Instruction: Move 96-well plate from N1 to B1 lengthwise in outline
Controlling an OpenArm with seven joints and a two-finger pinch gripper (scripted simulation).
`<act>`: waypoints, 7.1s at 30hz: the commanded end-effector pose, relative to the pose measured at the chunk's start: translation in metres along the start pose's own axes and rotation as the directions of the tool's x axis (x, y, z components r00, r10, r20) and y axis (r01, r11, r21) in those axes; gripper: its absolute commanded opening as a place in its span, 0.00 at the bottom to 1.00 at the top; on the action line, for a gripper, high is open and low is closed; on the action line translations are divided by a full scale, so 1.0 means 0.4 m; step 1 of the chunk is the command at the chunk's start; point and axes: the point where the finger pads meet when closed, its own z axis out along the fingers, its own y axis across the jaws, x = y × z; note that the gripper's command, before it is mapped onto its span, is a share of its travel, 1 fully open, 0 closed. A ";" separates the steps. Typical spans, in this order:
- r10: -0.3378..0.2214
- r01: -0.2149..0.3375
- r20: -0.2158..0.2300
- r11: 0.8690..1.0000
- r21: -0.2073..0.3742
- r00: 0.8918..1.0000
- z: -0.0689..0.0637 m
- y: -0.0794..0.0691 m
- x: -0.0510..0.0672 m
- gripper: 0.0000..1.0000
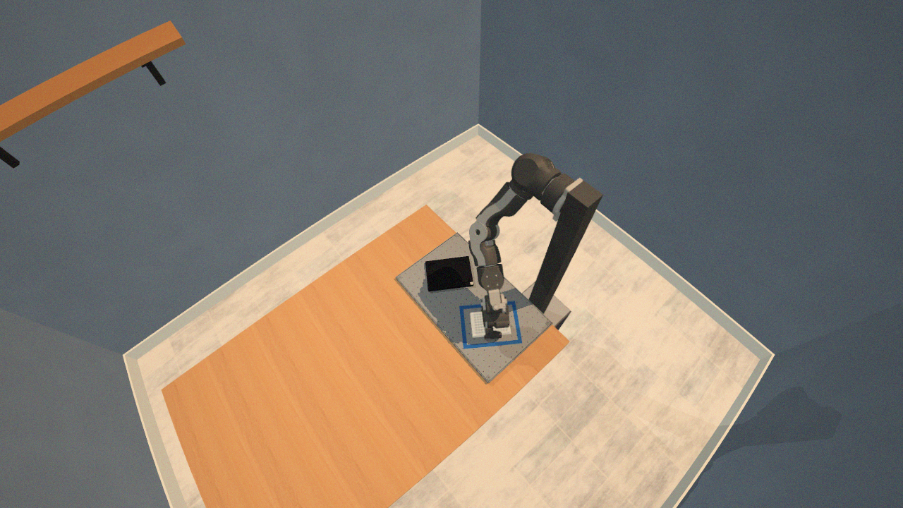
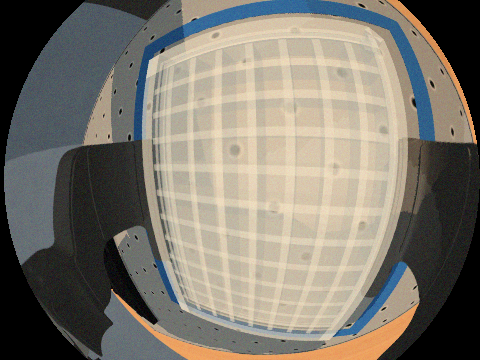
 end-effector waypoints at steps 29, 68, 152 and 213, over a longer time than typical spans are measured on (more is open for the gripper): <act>-0.001 0.001 0.002 1.000 0.001 1.000 -0.003 0.000 -0.003 0.00; -0.003 0.003 -0.002 1.000 -0.006 1.000 0.003 0.003 0.003 0.00; -0.001 0.001 0.001 1.000 -0.002 1.000 -0.092 0.003 -0.001 0.77; -0.001 0.001 0.001 1.000 -0.003 1.000 -0.194 0.004 0.000 0.77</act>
